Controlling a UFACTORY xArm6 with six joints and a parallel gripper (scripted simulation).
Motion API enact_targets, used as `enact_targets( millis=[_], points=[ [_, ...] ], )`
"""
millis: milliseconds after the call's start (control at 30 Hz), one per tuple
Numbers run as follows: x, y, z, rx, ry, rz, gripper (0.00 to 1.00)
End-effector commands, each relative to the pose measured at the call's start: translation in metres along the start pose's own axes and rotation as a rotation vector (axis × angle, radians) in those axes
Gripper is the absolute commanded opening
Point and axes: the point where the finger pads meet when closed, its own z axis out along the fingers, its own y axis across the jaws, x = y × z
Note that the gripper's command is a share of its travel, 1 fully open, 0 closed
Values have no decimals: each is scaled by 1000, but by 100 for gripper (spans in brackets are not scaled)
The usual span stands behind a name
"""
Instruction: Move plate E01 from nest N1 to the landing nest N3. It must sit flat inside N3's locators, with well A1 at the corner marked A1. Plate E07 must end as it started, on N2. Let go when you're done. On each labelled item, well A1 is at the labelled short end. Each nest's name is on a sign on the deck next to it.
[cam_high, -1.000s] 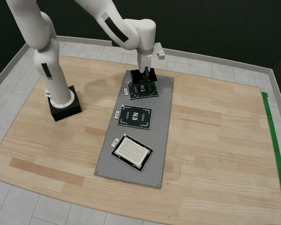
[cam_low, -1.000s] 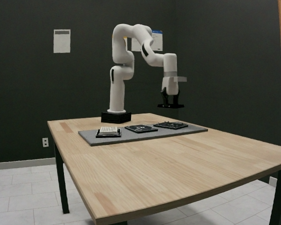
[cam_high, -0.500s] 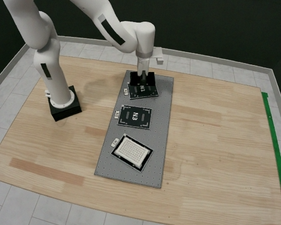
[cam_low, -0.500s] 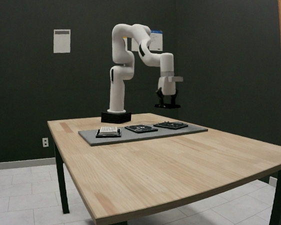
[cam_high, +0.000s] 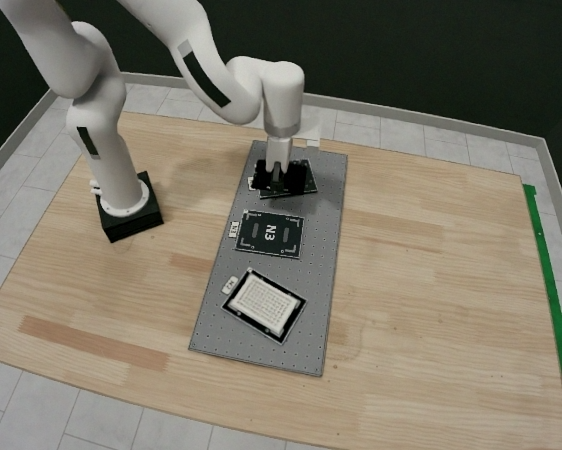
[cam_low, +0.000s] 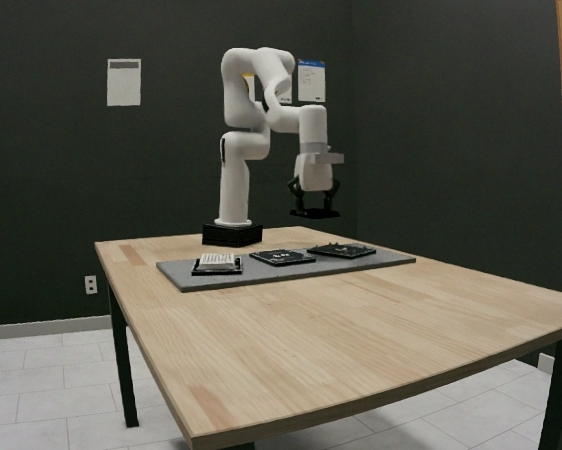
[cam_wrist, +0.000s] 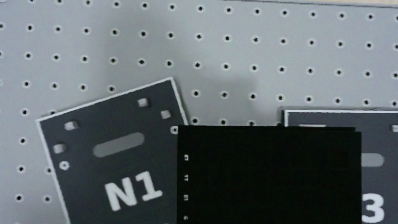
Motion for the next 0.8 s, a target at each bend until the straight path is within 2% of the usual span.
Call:
enact_targets(
  millis=[0,567,767],
  points=[
    [0,21,-2,2,4,0,0],
    [-5,96,-1,1,4,0,0],
    [-5,99,-1,1,4,0,0]
  ],
)
